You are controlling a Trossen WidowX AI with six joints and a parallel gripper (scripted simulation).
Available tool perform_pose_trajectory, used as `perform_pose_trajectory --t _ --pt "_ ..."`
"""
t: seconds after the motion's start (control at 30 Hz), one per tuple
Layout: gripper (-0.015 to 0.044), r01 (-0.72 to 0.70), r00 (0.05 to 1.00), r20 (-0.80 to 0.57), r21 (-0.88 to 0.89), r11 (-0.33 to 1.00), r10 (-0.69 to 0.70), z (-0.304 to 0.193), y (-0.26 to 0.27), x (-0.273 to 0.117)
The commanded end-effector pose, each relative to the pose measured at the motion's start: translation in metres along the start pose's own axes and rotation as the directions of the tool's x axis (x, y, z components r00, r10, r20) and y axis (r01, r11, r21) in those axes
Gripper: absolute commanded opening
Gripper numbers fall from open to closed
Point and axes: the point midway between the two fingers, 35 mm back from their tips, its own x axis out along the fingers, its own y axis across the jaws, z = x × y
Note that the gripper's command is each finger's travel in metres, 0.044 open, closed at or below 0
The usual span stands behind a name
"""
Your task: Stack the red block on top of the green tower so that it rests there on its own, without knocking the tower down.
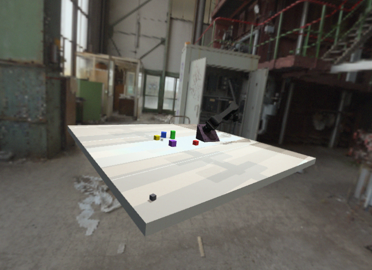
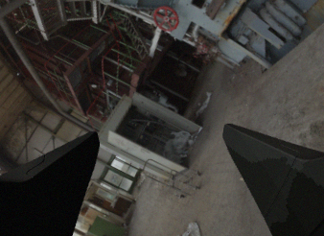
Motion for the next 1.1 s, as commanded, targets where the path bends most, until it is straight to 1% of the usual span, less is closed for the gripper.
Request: perform_pose_trajectory --t 0.0,0.03,0.23,0.37,0.5,0.77,1.07 --pt "0.0426 -0.004 1.000 -0.005 -0.002 1.000 0.004 -0.001 0.003 0.000" --pt "0.0440 -0.017 1.000 -0.019 -0.009 1.000 0.017 -0.003 0.011 -0.001" --pt "0.0440 -0.178 0.970 -0.183 -0.074 0.981 0.162 -0.031 0.106 -0.019" --pt "0.0440 -0.289 0.923 -0.294 -0.109 0.951 0.247 -0.050 0.166 -0.043" --pt "0.0440 -0.397 0.860 -0.401 -0.135 0.908 0.317 -0.067 0.220 -0.075" --pt "0.0440 -0.609 0.685 -0.597 -0.155 0.778 0.417 -0.098 0.312 -0.160" --pt "0.0440 -0.811 0.439 -0.776 -0.125 0.572 0.453 -0.122 0.382 -0.281"
